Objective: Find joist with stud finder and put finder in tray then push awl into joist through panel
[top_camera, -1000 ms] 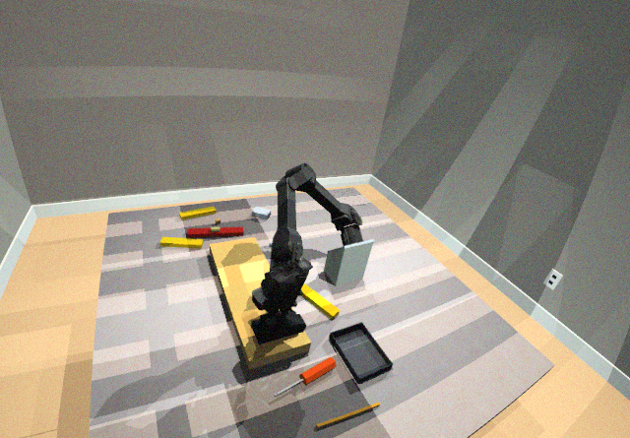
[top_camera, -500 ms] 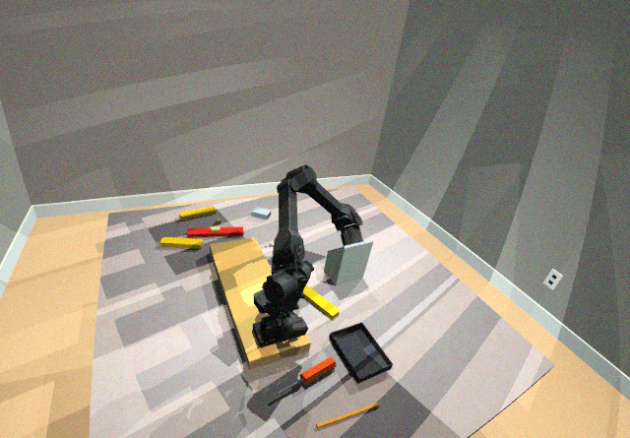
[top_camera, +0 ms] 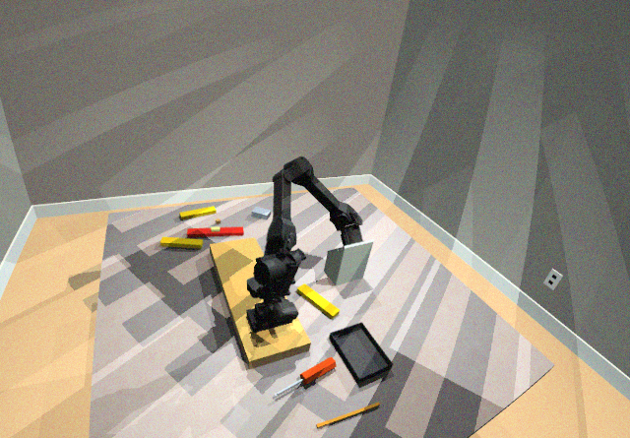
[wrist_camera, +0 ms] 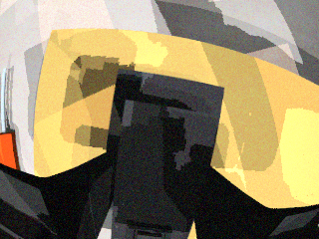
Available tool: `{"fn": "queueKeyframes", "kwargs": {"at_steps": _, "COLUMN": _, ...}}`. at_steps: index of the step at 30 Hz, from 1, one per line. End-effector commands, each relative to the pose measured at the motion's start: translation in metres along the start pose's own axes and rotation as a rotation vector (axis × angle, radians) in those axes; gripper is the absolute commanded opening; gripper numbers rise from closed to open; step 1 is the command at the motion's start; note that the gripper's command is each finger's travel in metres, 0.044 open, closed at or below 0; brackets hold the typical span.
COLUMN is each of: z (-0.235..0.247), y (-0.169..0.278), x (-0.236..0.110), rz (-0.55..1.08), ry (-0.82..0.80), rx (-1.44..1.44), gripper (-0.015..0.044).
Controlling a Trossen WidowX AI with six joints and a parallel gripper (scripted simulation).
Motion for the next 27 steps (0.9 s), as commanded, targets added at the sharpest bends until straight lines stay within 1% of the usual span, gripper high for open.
{"fn": "queueKeyframes", "kwargs": {"at_steps": 1, "z": -0.016, "y": 0.003, "x": 0.001, "rz": 0.003, "ry": 0.006, "rx": -0.004, "gripper": 0.0000}}
{"fn": "queueKeyframes", "kwargs": {"at_steps": 27, "z": -0.119, "y": 0.016, "x": 0.001, "rz": 0.004, "ry": 0.011, "rx": -0.007, "gripper": 0.0000}}
Point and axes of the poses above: the point midway between the two fingers, 35 mm back from their tips, its own x axis out along the fingers, its own z axis across the jaws, y = z × x, the point moved 2 cm from there along -x, back along the fingers, and after that the axes turned 7 degrees about -x, right-handed, at the moved point
